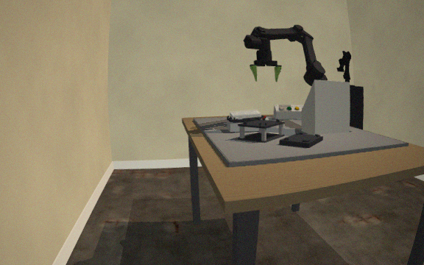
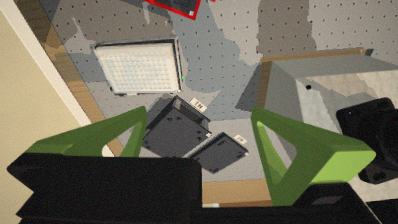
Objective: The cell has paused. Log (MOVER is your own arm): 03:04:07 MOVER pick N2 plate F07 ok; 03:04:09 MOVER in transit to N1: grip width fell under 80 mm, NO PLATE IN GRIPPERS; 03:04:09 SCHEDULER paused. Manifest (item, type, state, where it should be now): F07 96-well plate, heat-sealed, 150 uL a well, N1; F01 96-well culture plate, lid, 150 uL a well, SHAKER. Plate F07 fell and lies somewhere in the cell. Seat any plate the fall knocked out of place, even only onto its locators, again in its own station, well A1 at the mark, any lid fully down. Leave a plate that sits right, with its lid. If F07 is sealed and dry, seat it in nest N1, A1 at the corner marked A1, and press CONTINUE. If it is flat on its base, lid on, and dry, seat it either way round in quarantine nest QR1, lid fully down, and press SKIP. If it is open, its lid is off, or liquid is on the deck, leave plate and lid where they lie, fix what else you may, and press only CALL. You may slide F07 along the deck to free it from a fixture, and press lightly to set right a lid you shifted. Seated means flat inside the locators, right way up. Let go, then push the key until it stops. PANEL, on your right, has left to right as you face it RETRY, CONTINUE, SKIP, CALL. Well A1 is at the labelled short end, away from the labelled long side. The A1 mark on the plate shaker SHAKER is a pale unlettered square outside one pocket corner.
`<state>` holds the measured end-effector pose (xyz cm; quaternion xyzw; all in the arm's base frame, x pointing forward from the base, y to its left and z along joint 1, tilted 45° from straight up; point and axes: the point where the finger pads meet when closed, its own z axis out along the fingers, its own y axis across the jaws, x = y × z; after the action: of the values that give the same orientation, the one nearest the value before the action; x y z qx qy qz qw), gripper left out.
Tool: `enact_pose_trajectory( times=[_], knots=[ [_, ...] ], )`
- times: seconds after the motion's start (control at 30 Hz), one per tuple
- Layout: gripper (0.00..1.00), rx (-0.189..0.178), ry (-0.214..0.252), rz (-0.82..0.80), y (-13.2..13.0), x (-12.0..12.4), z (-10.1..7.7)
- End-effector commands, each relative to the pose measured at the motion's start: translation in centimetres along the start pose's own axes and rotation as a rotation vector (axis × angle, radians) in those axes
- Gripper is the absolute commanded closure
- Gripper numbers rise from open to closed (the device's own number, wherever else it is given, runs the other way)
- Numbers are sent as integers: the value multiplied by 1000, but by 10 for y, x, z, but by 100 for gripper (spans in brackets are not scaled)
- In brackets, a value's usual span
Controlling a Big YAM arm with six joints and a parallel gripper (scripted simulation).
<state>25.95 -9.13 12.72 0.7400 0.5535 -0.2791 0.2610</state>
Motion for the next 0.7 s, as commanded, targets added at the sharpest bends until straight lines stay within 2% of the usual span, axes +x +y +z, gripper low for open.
enact_pose_trajectory(
  times=[0.0, 0.67],
  knots=[
    [0, -2, -1, 281, -2, 1, -1],
    [0, -4, 1, 290, -2, 1, -1]
  ],
)
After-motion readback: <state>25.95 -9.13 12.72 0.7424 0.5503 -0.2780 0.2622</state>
